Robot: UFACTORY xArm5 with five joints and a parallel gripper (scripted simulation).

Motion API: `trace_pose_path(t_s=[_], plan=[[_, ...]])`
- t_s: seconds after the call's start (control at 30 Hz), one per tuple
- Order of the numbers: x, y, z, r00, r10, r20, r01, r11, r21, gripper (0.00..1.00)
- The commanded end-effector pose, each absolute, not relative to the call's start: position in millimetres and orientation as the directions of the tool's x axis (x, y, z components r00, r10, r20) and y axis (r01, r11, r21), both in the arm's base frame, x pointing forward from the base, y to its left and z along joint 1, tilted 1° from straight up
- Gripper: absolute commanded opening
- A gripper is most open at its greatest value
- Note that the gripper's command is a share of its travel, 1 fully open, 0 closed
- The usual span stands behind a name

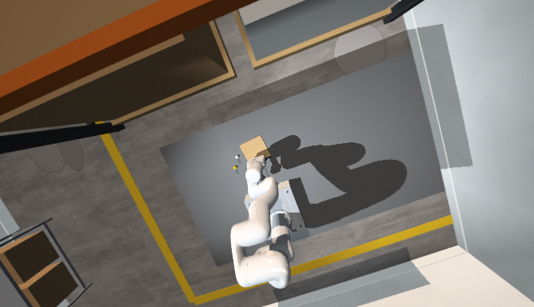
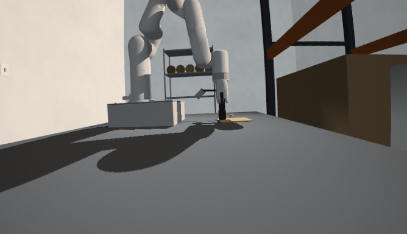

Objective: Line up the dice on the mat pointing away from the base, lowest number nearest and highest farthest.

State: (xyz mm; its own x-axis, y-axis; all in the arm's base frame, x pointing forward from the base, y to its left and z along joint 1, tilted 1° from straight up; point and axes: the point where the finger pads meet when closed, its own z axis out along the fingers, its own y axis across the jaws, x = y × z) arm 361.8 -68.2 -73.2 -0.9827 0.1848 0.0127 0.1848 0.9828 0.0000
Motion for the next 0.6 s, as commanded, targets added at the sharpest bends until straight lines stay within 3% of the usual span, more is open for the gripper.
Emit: trace_pose_path(t_s=[0.0,0.2,0.57], plan=[[362.9,-68.4,-72.5,-0.983,0.185,0.01,0.185,0.983,0.0,0.11],[362.9,-68.4,-72.5,-0.983,0.185,0.01,0.185,0.983,0.0,0.11],[362.9,-68.4,-72.5,-0.983,0.185,0.01,0.185,0.983,0.0,0.23]])
